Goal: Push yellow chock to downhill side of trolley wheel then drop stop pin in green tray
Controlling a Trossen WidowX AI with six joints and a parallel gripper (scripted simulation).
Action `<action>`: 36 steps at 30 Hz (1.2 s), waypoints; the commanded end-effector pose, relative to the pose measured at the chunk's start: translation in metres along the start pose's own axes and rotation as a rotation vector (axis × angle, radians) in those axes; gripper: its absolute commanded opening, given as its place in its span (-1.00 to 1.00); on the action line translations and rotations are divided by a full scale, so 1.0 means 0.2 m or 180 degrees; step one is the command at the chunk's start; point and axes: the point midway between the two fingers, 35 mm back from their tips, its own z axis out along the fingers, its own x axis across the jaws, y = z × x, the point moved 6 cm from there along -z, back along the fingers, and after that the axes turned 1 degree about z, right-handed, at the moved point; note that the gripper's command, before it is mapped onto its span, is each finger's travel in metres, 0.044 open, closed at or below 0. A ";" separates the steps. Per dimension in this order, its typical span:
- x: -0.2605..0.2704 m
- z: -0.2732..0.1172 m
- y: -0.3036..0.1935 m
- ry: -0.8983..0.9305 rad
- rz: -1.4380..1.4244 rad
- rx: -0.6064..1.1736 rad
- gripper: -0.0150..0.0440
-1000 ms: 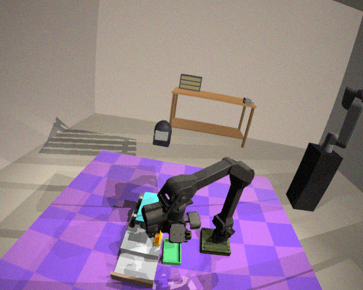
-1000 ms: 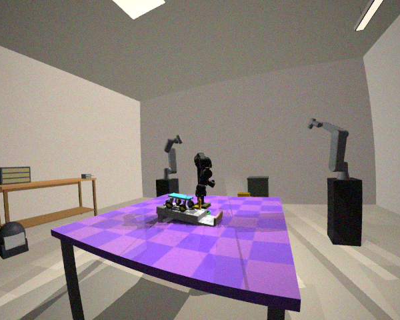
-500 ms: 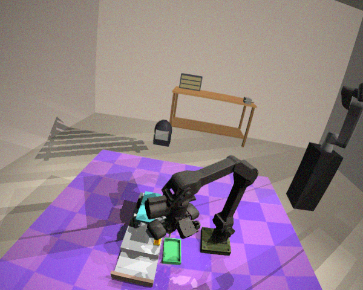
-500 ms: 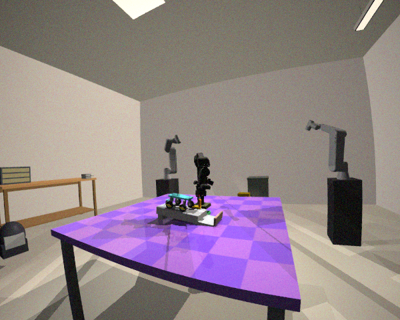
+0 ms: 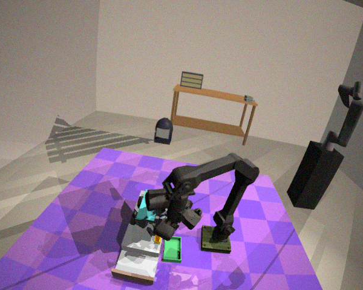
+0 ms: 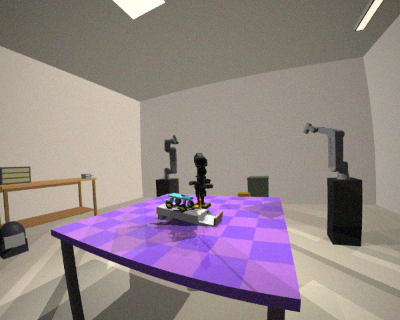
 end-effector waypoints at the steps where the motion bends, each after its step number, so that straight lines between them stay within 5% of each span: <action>1: 0.01 0.00 -0.01 -0.0082 -0.0443 -0.0049 -0.49; 12: 0.03 0.00 -0.03 -0.0260 -0.1428 -0.0124 -0.49; 36: 0.06 0.10 0.07 -0.0271 -0.1444 -0.0137 -0.49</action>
